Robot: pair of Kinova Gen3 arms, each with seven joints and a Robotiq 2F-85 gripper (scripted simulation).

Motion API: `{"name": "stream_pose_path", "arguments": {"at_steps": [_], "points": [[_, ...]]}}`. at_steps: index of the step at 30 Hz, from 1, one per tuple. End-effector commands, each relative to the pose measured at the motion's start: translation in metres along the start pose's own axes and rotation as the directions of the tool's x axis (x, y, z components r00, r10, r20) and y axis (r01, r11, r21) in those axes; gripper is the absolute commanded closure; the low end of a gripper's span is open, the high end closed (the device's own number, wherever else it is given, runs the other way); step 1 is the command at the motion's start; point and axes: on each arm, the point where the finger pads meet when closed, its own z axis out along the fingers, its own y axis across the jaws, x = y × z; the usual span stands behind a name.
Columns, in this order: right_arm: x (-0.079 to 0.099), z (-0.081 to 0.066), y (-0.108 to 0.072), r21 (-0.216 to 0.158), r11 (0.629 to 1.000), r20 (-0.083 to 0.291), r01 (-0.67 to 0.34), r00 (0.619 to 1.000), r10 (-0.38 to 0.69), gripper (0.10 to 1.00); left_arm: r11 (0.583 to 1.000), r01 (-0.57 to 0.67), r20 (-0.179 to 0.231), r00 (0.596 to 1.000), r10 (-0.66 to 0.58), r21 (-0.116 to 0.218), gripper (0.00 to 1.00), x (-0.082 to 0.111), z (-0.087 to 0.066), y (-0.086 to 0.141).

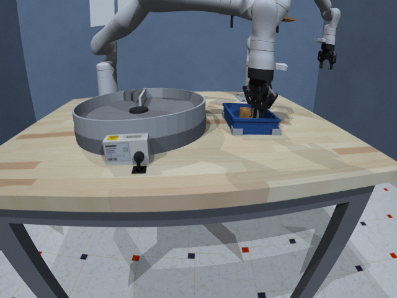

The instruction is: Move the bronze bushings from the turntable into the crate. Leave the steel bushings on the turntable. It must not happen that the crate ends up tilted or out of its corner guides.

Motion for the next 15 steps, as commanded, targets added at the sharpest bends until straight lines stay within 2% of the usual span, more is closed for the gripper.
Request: {"name": "stream_pose_path", "arguments": {"at_steps": [1, 6, 8, 15], "points": [[0.000, -0.012, 0.001, -0.002, 1.000, -0.001, 0.000, 1.000, 0.000, 0.877, 1.000, 0.000, 0.002, 1.000, 0.000, 0.000, 0.001, 0.000, -0.001, 0.000], [0.000, -0.035, 0.001, -0.002, 1.000, -0.001, 0.000, 1.000, 0.000, 0.877, 1.000, 0.000, 0.002, 1.000, 0.000, 0.000, 0.001, 0.000, -0.001, 0.000], [0.000, -0.035, 0.001, -0.002, 1.000, -0.001, 0.000, 1.000, 0.000, 0.877, 1.000, 0.000, 0.002, 1.000, 0.000, 0.000, 0.001, 0.000, -0.001, 0.000], [0.000, -0.066, 0.000, -0.002, 1.000, -0.001, 0.000, 1.000, 0.000, 0.877, 1.000, 0.000, 0.002, 1.000, 0.000, 0.000, 0.001, 0.000, -0.001, 0.000]]}}
